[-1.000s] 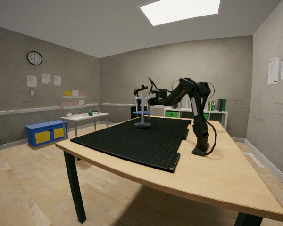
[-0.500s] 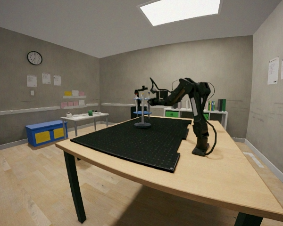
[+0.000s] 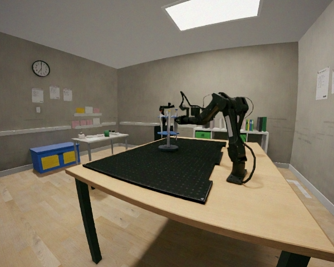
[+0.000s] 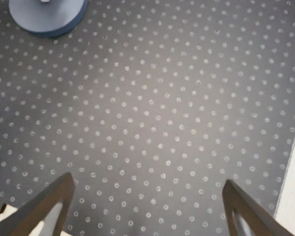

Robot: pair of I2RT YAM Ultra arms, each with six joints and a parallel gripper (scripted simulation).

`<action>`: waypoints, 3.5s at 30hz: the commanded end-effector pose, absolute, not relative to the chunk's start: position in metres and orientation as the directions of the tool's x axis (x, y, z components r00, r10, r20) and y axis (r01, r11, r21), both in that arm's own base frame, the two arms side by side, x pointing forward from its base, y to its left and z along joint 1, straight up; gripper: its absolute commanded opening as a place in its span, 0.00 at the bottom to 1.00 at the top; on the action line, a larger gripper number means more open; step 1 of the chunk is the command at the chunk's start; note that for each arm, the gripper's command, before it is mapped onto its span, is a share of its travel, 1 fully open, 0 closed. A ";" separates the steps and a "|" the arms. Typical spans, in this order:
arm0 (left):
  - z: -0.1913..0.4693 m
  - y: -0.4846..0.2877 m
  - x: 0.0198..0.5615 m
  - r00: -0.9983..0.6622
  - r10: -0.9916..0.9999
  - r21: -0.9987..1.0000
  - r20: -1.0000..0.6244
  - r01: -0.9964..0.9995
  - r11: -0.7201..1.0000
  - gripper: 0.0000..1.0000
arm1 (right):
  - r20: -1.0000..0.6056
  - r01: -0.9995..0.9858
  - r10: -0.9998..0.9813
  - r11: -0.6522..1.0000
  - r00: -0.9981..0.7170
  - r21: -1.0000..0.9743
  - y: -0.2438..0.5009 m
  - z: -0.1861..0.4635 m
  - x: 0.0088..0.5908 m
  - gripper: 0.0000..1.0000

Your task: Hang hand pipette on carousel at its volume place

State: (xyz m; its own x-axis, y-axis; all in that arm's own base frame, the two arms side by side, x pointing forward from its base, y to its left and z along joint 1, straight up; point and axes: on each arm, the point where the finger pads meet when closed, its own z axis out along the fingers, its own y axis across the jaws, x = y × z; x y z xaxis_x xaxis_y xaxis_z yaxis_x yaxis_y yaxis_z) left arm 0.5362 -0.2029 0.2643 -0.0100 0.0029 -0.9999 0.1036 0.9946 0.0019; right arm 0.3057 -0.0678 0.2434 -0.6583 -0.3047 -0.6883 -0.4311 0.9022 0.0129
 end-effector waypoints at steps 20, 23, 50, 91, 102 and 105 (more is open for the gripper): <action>0.291 -0.194 0.539 0.042 -0.016 -0.013 -0.999 0.069 0.998 0.12 | -0.712 -0.435 -0.311 0.901 -0.630 -0.008 -0.070 0.253 0.309 1.00; 0.291 -0.194 0.539 0.042 -0.016 -0.013 -0.999 0.069 0.998 0.12 | -0.712 -0.435 -0.311 0.901 -0.630 -0.008 -0.070 0.253 0.309 1.00; 0.274 -0.204 0.539 0.006 0.001 0.000 -1.000 -0.110 0.994 0.12 | -0.712 -0.435 -0.311 0.901 -0.630 -0.008 -0.070 0.253 0.309 1.00; 0.293 -0.191 0.538 0.038 -0.018 -0.023 -0.999 -0.129 0.991 0.12 | -0.712 -0.435 -0.311 0.901 -0.630 -0.008 -0.070 0.253 0.309 1.00; 0.293 -0.191 0.538 0.038 -0.018 -0.023 -0.999 -0.129 0.991 0.12 | -0.712 -0.435 -0.311 0.901 -0.630 -0.008 -0.070 0.253 0.309 1.00; 0.274 -0.204 0.538 0.005 0.001 0.000 -1.000 -0.146 0.989 0.12 | -0.712 -0.435 -0.311 0.901 -0.630 -0.008 -0.070 0.253 0.309 1.00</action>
State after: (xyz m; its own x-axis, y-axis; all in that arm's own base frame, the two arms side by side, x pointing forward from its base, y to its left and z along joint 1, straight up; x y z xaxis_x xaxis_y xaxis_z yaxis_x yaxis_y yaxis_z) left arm 0.5366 -0.2028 0.2654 -0.0065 0.0019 -1.0000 -0.0993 0.9950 0.0025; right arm 0.3057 -0.0678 0.2434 -0.6583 -0.3047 -0.6883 -0.4311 0.9022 0.0129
